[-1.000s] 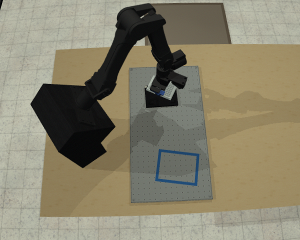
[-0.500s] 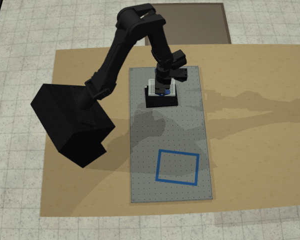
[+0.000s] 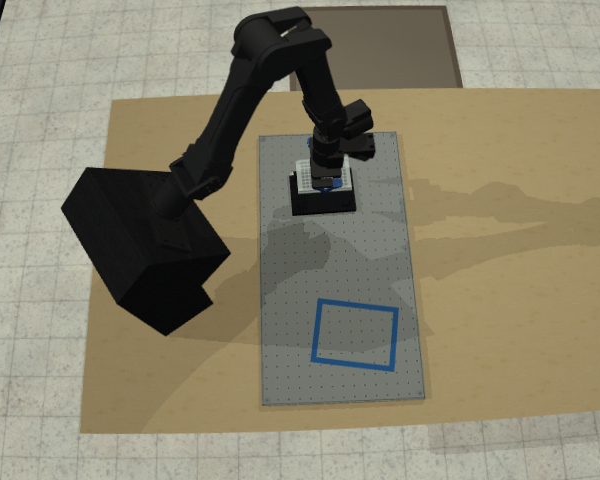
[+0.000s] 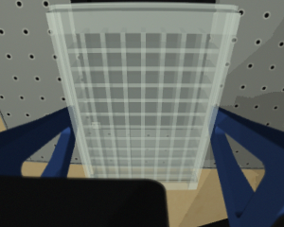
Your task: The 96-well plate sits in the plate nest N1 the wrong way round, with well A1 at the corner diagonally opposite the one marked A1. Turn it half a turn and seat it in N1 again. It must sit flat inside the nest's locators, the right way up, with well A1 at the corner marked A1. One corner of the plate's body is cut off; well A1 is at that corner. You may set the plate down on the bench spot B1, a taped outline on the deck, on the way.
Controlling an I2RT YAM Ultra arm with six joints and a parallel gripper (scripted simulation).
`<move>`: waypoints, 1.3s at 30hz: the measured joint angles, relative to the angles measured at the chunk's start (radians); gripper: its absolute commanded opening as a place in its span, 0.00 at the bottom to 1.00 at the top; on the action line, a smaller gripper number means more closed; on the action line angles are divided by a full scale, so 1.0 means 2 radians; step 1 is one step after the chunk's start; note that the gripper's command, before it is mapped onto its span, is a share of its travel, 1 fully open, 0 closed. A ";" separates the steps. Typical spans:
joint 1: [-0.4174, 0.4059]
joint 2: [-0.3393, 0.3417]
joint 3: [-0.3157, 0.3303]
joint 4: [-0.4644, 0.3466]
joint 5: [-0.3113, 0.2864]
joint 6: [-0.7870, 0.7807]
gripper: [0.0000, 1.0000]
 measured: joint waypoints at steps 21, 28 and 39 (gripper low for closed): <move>0.000 0.000 0.000 0.000 0.000 0.000 0.00; 0.001 0.006 0.001 0.002 0.001 0.000 0.00; 0.005 0.044 0.009 0.027 0.004 0.003 0.00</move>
